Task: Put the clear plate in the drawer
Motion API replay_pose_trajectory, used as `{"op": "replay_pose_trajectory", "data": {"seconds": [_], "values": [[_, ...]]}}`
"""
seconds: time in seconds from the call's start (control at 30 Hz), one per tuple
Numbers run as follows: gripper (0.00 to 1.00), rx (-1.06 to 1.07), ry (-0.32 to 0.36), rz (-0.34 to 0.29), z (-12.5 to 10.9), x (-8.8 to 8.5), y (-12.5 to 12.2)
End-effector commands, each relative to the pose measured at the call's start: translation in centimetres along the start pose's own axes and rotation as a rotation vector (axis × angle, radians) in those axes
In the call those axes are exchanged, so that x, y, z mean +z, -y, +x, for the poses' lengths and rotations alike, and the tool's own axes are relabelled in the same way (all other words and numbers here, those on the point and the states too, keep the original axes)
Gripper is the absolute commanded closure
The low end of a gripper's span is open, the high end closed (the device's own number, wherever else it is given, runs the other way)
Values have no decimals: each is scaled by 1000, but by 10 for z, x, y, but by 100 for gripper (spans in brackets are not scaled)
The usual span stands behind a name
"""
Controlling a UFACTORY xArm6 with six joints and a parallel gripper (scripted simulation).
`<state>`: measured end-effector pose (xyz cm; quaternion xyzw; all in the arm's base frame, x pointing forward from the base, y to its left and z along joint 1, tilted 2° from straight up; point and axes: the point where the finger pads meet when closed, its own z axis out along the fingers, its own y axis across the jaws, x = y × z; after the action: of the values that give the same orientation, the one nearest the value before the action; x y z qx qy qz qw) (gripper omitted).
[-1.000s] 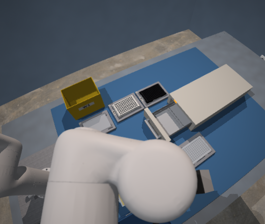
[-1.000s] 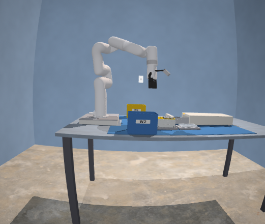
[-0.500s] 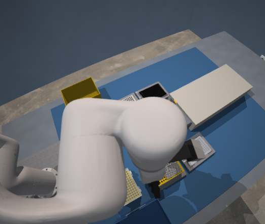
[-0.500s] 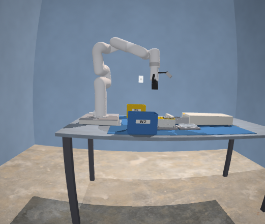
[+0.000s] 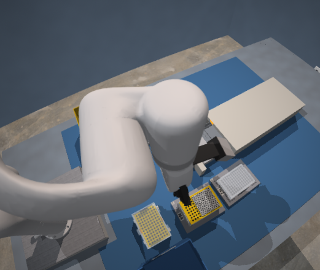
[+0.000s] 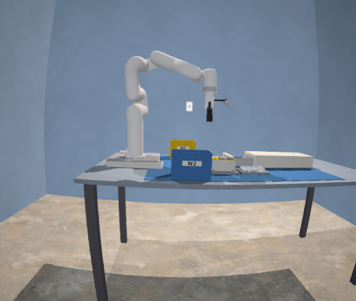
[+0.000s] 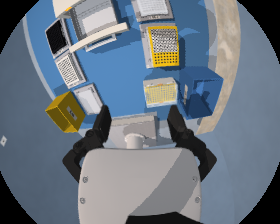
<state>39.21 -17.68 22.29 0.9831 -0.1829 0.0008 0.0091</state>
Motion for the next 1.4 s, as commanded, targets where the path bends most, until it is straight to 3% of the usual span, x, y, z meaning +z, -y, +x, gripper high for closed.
{"op": "replay_pose_trajectory", "data": {"seconds": [0.0, 0.37, 0.7, 1.27, 1.3, 1.37], "values": [[0, -37, 1, -1, 2, 1, 25], [0, -110, 10, -3, 1, 6, 59], [0, -182, 18, -6, -5, 11, 105], [0, -182, 18, -6, -5, 11, 107], [79, -215, 18, -6, -2, 15, 108], [79, -282, 19, -5, 4, 23, 109]]}}
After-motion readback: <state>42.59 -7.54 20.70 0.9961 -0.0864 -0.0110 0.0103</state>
